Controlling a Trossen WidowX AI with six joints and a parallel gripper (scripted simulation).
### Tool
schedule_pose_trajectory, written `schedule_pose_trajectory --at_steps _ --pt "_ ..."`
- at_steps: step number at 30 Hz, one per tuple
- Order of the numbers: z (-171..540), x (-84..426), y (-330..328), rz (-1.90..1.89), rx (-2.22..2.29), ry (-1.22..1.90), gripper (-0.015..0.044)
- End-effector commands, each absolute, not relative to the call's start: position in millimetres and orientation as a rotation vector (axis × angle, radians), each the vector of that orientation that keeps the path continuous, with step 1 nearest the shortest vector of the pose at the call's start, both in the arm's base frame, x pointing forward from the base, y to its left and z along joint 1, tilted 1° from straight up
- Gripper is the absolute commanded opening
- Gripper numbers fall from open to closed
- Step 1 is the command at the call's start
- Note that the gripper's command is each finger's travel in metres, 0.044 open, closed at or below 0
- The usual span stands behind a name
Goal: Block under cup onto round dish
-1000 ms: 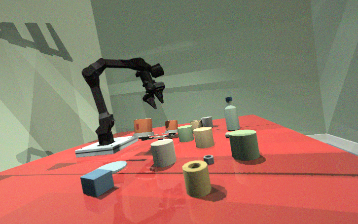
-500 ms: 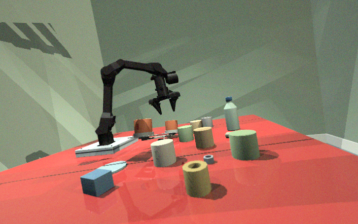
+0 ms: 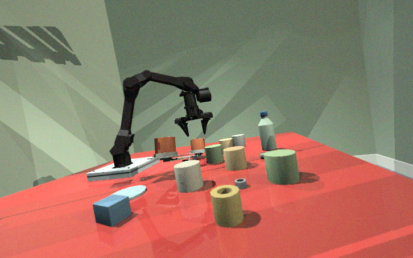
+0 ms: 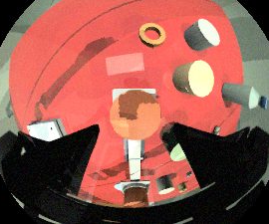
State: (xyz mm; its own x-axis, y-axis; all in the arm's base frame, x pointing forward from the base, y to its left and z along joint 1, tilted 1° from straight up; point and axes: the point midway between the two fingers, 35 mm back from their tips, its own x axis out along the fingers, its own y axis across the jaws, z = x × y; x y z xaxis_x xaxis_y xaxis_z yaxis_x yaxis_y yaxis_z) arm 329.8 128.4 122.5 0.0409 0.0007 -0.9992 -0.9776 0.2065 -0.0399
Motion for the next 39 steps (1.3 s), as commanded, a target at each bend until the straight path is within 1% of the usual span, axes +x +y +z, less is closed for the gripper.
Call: schedule_pose_trajectory --at_steps 1,39 --pt "117.6 329.7 128.8 1.036 -1.072 1.265 0.0440" --pt "57.8 331.6 128.8 1.036 -1.072 1.265 0.0440"
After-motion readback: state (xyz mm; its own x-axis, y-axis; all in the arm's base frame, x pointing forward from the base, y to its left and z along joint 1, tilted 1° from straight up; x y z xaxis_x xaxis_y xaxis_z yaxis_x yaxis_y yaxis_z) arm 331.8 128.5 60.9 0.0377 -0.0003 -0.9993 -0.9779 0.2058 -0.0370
